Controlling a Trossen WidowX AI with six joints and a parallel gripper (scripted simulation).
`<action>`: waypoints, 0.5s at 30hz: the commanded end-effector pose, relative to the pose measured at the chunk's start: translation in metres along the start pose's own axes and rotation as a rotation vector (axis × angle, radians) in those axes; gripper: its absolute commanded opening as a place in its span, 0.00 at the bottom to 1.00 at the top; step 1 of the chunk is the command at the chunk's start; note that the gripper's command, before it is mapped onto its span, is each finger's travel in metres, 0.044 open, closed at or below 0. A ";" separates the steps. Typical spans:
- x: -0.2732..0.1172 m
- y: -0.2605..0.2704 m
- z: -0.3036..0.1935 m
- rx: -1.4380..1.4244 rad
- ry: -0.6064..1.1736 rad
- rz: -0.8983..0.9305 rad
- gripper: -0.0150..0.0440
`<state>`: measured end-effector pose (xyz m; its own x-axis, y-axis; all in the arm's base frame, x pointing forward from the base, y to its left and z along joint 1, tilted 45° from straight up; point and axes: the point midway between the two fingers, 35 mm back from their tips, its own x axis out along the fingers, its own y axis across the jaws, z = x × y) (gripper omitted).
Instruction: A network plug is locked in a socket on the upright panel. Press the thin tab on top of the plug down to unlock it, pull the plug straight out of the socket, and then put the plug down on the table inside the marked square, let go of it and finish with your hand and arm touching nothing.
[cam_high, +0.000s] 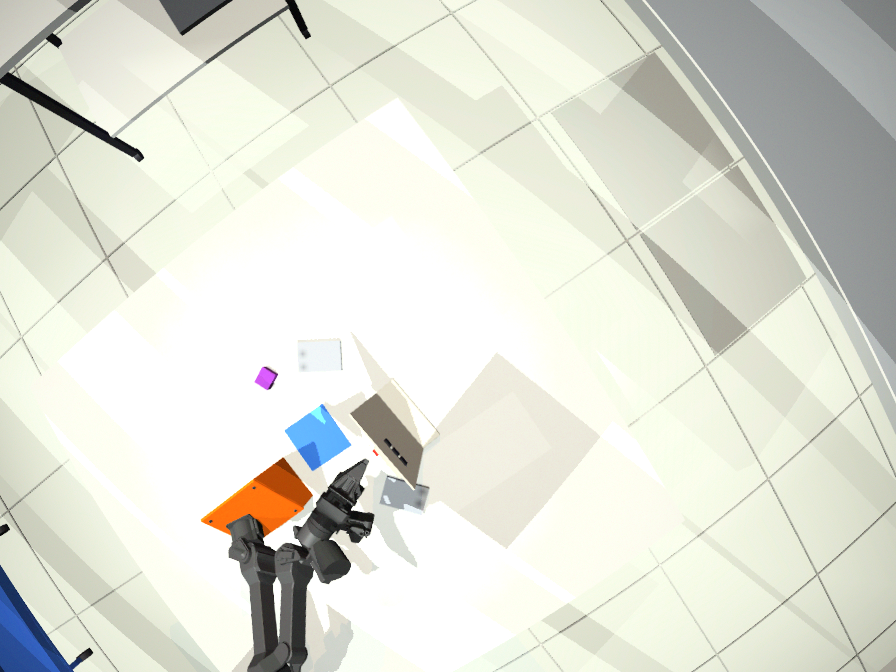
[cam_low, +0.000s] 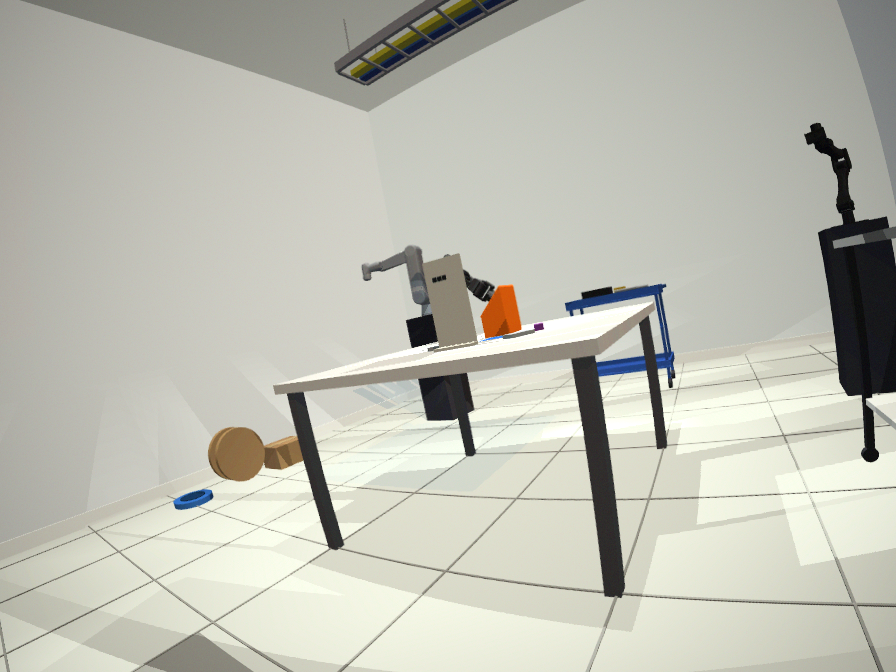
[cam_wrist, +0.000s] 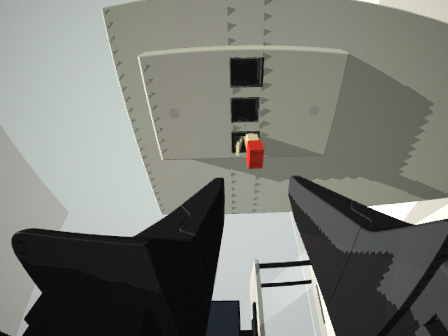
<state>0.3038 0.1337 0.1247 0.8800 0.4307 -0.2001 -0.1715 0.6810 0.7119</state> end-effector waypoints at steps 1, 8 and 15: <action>0.005 0.001 0.002 -0.003 0.001 0.006 0.52; 0.012 0.001 0.003 -0.003 0.000 0.006 0.52; 0.020 0.001 0.005 -0.002 -0.001 0.007 0.52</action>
<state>0.3193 0.1381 0.1245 0.8802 0.4311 -0.1982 -0.1722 0.6795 0.7132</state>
